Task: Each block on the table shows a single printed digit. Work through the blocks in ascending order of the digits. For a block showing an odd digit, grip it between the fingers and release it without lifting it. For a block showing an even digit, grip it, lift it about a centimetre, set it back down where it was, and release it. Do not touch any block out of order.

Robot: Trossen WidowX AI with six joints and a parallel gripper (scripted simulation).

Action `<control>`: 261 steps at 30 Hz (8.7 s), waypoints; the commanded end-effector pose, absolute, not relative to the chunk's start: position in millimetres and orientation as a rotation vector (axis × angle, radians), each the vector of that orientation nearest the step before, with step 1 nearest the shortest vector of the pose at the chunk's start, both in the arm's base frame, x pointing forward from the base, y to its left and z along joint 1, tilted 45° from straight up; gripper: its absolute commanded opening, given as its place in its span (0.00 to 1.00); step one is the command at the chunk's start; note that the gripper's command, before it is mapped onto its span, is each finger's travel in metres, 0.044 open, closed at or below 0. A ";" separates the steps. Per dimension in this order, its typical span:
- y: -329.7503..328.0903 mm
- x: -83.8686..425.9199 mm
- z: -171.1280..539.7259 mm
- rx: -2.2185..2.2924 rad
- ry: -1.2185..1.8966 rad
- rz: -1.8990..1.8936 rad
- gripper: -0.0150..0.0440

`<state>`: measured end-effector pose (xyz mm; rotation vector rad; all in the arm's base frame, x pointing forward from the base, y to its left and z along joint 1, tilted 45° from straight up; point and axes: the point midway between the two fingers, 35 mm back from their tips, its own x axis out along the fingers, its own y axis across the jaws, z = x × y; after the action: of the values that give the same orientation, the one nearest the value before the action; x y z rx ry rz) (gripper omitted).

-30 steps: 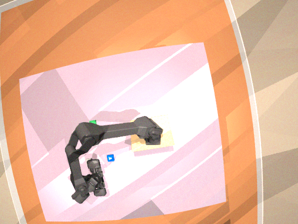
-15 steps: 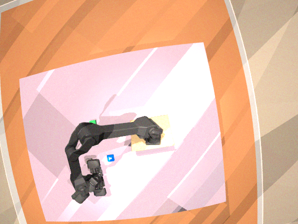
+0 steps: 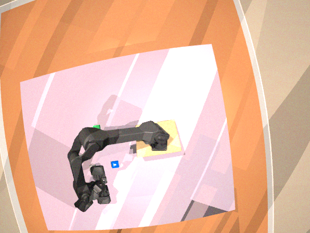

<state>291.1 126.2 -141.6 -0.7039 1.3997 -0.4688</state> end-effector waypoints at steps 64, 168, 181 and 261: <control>-26.4 314.4 90.0 -0.722 1.396 -0.472 0.68; -67.6 319.8 50.3 -0.726 1.394 -0.478 0.46; -69.0 320.0 49.0 -0.726 1.394 -0.478 0.50; 75.7 218.9 -75.3 -0.719 1.403 -0.466 0.93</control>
<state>218.8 79.4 -72.4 -0.7065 1.4047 -0.4692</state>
